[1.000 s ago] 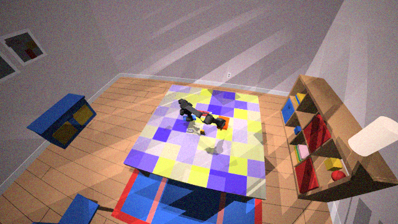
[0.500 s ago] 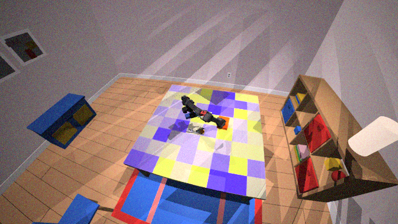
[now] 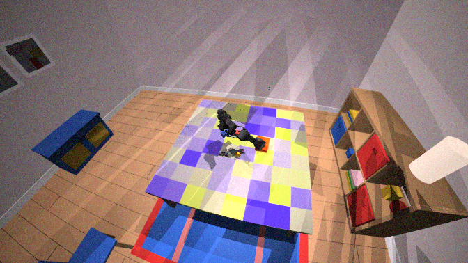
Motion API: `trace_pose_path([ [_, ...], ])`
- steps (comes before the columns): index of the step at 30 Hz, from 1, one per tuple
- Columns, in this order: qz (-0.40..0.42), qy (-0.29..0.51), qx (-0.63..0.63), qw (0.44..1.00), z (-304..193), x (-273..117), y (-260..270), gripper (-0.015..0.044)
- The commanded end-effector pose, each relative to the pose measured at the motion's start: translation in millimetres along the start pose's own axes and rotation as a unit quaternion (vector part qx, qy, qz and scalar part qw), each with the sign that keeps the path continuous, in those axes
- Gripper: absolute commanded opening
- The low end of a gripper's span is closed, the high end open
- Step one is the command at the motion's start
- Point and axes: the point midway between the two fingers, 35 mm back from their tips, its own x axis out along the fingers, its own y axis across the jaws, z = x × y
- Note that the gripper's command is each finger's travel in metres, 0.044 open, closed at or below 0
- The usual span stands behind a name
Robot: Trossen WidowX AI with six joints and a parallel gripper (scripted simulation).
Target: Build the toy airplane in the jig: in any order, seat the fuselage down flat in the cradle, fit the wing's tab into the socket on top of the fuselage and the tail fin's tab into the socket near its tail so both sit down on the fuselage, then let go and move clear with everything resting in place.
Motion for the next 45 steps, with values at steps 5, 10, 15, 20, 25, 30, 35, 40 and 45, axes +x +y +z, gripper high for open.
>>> trace_pose_path([
  [5, 0.003, 0.002, -0.064, 0.998, -27.9, 6.3, -8.8, 0.0],
  [10, 0.004, 0.001, -0.106, 0.994, -43.4, 9.5, -13.3, 0.0],
  [15, 0.004, 0.001, -0.148, 0.989, -59.3, 13.2, -17.0, 0.0],
  [20, 0.006, 0.0, -0.191, 0.982, -75.1, 17.0, -19.8, 0.0],
  [25, 0.007, -0.002, -0.233, 0.972, -90.9, 21.1, -21.6, 0.0],
  [30, 0.008, -0.004, -0.275, 0.961, -106.3, 25.5, -22.5, 0.0],
  [35, 0.009, -0.007, -0.317, 0.948, -121.6, 30.2, -22.4, 0.0],
  [40, 0.009, -0.01, -0.356, 0.934, -135.9, 35.0, -21.5, 0.0],
  [45, 0.01, -0.011, -0.361, 0.932, -137.6, 35.3, -21.3, 0.0079],
])
